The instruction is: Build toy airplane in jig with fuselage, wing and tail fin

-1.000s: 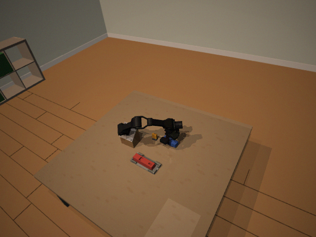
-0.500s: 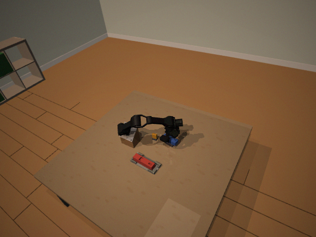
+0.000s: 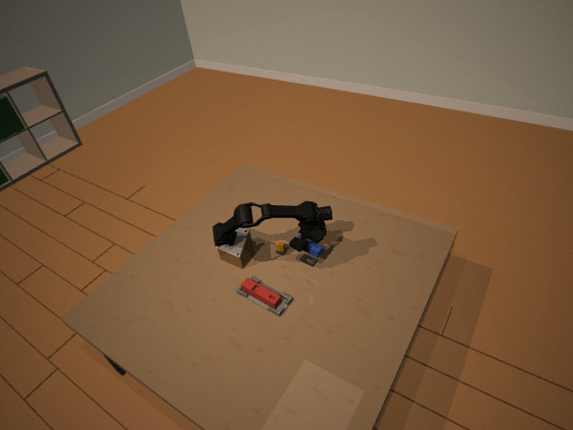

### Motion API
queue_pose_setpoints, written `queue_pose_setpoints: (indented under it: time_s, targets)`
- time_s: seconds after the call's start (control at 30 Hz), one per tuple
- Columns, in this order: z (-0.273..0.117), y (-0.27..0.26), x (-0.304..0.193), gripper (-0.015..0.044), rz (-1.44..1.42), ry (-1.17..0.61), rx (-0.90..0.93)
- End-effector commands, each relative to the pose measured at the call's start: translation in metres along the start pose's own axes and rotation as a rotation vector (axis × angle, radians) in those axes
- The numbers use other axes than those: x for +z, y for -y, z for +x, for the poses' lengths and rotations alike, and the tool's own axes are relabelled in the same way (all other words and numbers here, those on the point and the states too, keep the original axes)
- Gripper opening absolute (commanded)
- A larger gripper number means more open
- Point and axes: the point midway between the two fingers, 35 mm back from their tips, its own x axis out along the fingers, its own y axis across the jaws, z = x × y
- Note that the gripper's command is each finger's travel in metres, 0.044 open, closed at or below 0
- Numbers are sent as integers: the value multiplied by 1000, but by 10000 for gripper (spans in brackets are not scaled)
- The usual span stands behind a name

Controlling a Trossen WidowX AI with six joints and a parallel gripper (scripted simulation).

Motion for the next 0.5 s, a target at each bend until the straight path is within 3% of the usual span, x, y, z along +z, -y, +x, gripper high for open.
queue_pose_setpoints:
  time_s: [0.0, 0.47]
  targets:
    - [-15, -1, 1, 0, 8, 4, 6]
    - [-59, 2, -3, 0, 1, 8, 2]
